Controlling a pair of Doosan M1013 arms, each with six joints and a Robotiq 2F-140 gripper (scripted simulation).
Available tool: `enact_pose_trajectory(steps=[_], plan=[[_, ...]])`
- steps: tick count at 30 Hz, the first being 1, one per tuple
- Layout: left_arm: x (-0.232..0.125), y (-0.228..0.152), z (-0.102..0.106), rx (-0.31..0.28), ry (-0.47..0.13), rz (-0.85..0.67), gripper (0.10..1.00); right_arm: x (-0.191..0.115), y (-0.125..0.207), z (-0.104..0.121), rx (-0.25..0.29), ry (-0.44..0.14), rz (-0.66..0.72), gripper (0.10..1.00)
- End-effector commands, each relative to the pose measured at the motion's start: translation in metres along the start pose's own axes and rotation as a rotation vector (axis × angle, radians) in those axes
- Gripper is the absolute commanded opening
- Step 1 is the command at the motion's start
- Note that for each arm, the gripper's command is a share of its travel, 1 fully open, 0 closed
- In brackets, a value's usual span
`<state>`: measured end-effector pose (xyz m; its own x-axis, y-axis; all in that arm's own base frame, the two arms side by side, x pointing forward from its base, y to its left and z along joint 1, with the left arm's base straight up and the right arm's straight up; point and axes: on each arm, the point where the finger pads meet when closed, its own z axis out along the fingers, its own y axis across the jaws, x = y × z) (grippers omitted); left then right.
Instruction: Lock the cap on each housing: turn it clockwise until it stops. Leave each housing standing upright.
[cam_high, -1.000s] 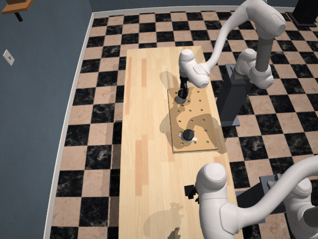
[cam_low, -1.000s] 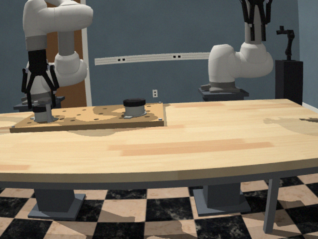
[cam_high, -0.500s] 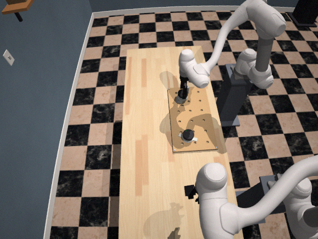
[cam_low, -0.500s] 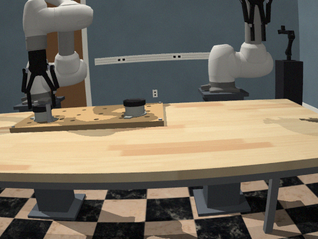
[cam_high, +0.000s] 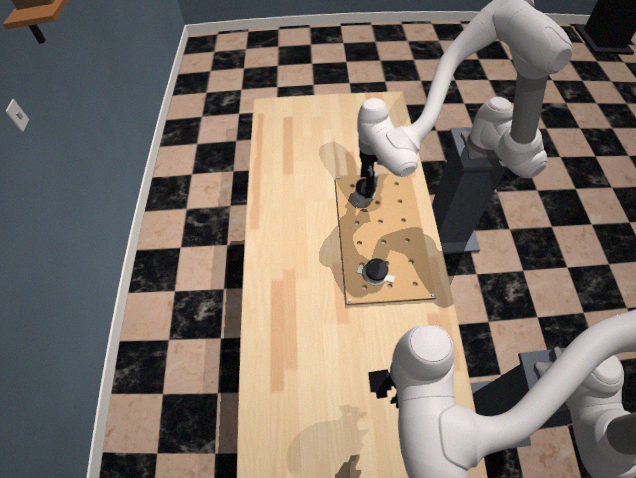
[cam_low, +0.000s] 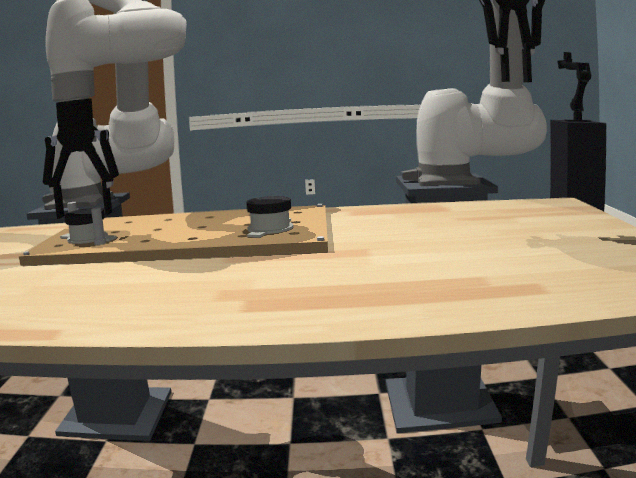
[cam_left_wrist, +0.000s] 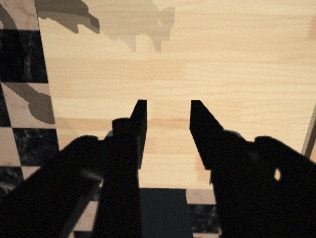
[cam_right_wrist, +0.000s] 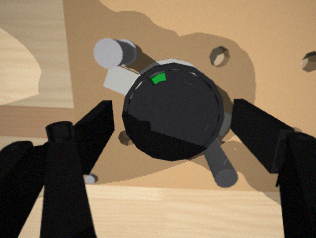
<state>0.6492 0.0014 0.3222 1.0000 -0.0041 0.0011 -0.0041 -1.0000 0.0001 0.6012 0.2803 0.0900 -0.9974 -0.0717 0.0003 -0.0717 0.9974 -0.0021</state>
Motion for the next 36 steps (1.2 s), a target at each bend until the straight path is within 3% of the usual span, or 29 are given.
enact_pose_trajectory(steps=[1,15,25,36], plan=[[0.0,0.0,-0.001,0.0,0.001,0.0,0.328,0.0,0.0,-0.001,-0.001,-0.001,0.0,0.73],[0.0,0.0,-0.001,0.0,0.001,0.0,0.328,0.0,0.0,-0.01,-0.001,-0.001,0.0,0.73],[0.0,0.0,-0.001,0.0,0.001,0.0,0.328,0.0,0.0,-0.059,-0.001,-0.001,0.0,0.73],[0.0,0.0,-0.001,0.0,0.001,0.0,0.328,0.0,0.0,-0.089,0.0,0.001,0.0,0.73]])
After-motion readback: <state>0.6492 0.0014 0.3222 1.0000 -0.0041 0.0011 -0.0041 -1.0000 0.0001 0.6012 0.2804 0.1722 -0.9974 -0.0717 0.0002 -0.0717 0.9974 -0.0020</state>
